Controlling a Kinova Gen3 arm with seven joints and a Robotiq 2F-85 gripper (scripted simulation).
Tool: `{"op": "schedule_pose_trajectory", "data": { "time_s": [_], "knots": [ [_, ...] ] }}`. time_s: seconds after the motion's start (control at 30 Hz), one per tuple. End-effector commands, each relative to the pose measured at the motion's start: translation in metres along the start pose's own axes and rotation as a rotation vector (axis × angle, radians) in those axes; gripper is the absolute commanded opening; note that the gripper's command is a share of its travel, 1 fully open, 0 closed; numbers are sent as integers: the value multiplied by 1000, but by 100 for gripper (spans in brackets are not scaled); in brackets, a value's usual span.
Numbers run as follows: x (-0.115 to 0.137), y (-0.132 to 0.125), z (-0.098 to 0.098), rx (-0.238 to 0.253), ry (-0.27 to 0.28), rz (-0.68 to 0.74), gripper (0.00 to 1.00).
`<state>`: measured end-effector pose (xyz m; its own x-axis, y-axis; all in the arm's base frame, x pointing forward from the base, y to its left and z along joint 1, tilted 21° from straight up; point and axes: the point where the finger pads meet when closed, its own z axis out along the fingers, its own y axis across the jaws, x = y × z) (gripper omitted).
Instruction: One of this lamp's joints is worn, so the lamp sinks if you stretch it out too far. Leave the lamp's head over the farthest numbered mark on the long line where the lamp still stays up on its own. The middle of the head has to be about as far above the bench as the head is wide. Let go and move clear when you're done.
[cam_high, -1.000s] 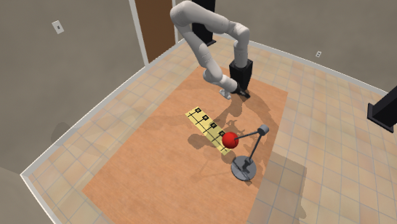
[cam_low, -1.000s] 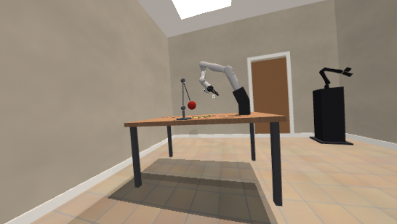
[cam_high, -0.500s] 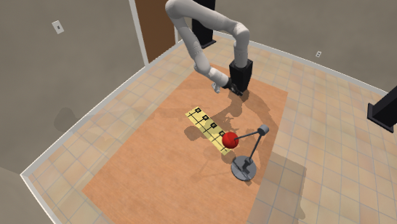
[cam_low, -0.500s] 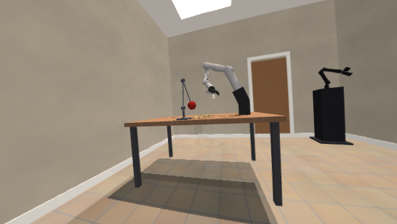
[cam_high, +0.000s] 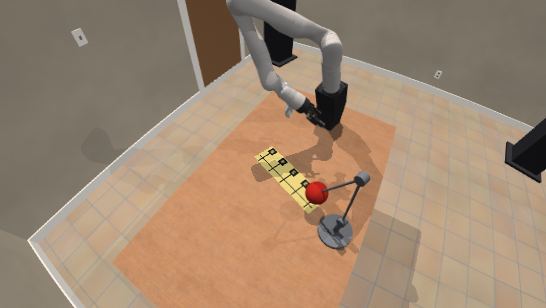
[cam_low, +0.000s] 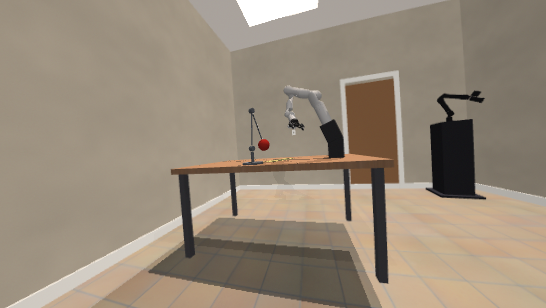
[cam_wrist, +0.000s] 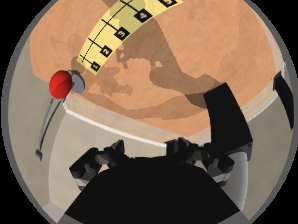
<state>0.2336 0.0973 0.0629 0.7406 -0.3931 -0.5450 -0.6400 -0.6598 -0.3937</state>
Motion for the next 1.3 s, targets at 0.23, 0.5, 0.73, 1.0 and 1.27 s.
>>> {"op": "schedule_pose_trajectory", "data": {
  "time_s": [0.23, 0.5, 0.73, 1.0, 1.27],
  "knots": [
    [5, 25, -21, 133, 20, 161, 100],
    [6, 40, -31, 212, 29, 256, 100],
    [2, 60, -40, 303, 39, 368, 100],
    [-2, 83, -51, 407, 51, 496, 100],
    [2, 32, -51, 424, 57, 511, 100]
  ]
}}
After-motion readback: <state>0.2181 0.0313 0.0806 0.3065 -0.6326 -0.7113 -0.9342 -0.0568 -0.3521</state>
